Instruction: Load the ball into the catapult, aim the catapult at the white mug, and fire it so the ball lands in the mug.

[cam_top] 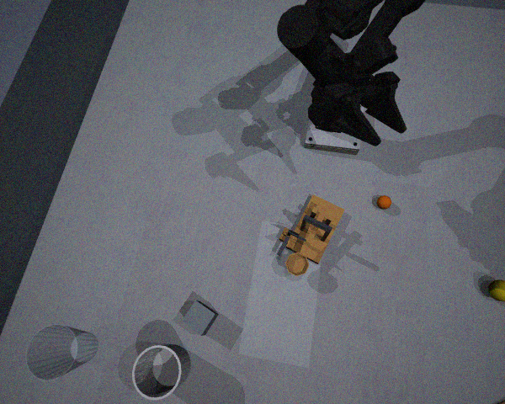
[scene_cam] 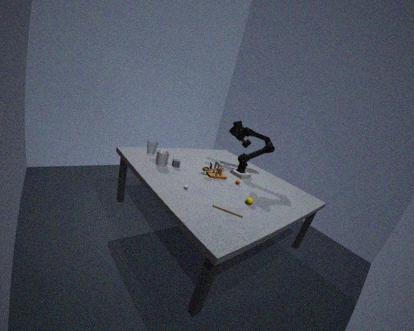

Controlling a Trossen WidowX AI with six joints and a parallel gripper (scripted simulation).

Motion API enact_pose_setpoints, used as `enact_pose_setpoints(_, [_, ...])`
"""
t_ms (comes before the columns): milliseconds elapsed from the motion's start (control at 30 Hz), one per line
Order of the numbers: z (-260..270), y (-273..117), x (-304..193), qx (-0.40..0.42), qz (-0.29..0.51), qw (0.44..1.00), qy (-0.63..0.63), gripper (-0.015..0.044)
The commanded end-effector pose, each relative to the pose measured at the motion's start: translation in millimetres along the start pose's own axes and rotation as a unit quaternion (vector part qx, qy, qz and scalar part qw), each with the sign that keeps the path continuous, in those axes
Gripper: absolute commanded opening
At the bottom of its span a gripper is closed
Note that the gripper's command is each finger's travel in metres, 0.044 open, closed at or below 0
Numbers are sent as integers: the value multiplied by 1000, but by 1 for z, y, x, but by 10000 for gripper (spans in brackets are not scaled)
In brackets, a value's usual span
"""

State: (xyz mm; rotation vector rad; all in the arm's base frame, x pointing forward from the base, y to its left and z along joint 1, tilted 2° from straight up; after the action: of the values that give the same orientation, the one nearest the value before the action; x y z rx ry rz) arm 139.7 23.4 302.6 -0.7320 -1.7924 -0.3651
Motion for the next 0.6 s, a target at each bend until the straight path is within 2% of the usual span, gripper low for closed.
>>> enact_pose_setpoints(0, [0, 0, 0, 0, 1, 1000, 3, 426])
enact_pose_setpoints(33, [-1, 1, -1, -1, 4, 1000, 11, 440])
enact_pose_setpoints(567, [-27, 19, -24, -24, 125, 960, 249, 440])
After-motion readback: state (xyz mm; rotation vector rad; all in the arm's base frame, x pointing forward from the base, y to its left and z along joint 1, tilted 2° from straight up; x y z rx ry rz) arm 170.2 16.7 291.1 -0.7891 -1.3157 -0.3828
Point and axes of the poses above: the point midway between the two fingers, 35 mm back from their tips, its own y axis out along the fingers, its own z axis across the jaws, x = y × z, the point moved 6 cm from there along -y, back along the fingers, and after that the axes turned 13 degrees about y, right-handed, at the moved point
